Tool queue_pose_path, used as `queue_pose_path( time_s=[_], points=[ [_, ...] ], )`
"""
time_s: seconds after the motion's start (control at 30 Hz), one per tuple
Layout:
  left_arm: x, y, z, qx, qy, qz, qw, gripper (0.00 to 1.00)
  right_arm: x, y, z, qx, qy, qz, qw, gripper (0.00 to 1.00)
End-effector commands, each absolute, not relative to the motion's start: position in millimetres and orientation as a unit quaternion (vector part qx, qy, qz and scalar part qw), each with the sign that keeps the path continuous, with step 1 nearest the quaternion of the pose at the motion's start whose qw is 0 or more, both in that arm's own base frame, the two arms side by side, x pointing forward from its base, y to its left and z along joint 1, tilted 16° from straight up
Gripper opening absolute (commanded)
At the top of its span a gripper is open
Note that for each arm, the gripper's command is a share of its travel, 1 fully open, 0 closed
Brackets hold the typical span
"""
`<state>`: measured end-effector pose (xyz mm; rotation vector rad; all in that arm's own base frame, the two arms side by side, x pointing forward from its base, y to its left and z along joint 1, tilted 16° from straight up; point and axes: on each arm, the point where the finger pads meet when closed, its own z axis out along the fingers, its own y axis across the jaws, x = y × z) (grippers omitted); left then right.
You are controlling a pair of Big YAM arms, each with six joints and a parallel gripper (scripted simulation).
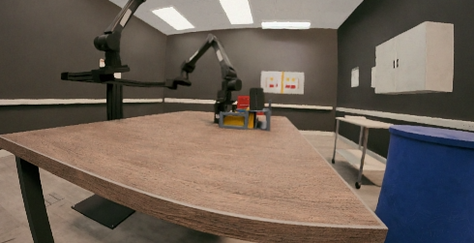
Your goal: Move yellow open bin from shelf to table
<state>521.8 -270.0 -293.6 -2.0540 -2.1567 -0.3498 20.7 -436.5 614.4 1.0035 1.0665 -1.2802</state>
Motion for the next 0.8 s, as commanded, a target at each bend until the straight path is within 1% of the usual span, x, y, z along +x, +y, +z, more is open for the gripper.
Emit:
queue_pose_path(
  time_s=[0.0, 0.77],
  points=[
    [549.5, -276.5, -277.3, -0.679, -0.722, -0.122, 0.050, 0.90, 17.1, -427.1, 626.4, 0.419, 0.437, -0.551, 0.574, 1.00],
    [545.0, -273.9, -285.8, -0.680, -0.721, -0.120, 0.057, 0.90, 17.1, -427.1, 626.4, 0.419, 0.437, -0.551, 0.574, 1.00]
  ],
)
